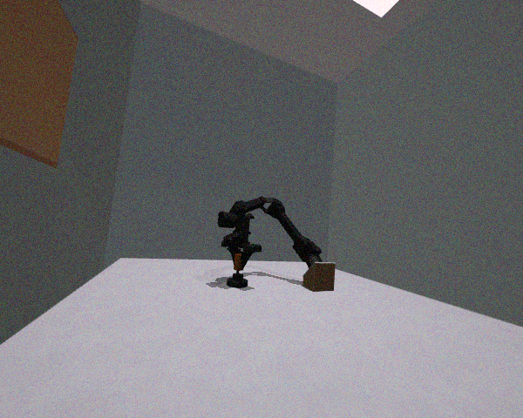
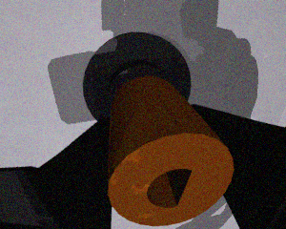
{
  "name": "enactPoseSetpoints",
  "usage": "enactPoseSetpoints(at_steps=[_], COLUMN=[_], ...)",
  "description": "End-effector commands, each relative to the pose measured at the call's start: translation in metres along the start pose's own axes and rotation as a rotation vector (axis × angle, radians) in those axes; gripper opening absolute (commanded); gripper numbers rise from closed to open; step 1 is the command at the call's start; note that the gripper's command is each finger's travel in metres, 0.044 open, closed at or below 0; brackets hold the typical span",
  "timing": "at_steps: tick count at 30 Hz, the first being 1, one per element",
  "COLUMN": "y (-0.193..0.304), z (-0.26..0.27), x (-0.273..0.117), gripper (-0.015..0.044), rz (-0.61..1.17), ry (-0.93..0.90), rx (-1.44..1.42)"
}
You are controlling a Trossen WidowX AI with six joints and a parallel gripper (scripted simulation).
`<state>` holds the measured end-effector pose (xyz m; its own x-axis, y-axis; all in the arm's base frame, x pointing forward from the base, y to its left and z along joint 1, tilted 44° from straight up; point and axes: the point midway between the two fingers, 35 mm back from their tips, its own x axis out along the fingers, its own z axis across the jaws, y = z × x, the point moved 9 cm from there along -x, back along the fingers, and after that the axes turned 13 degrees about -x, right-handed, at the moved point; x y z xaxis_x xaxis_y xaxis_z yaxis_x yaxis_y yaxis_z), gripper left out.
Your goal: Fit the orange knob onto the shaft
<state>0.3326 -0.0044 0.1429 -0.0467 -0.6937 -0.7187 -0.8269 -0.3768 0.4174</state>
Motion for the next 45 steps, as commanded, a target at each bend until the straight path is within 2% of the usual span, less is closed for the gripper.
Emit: enactPoseSetpoints(at_steps=[1, 7, 45], y=[-0.0012, -0.0029, -0.0007], z=[0.0014, 0.0042, 0.0022], x=[-0.0012, -0.0015, -0.0025], gripper=[0.0000, 0.0000, 0.0000], rz=[-0.002, -0.002, -0.002], ry=[0.004, 0.004, 0.004], rx=[0.465, 0.705, 0.705])
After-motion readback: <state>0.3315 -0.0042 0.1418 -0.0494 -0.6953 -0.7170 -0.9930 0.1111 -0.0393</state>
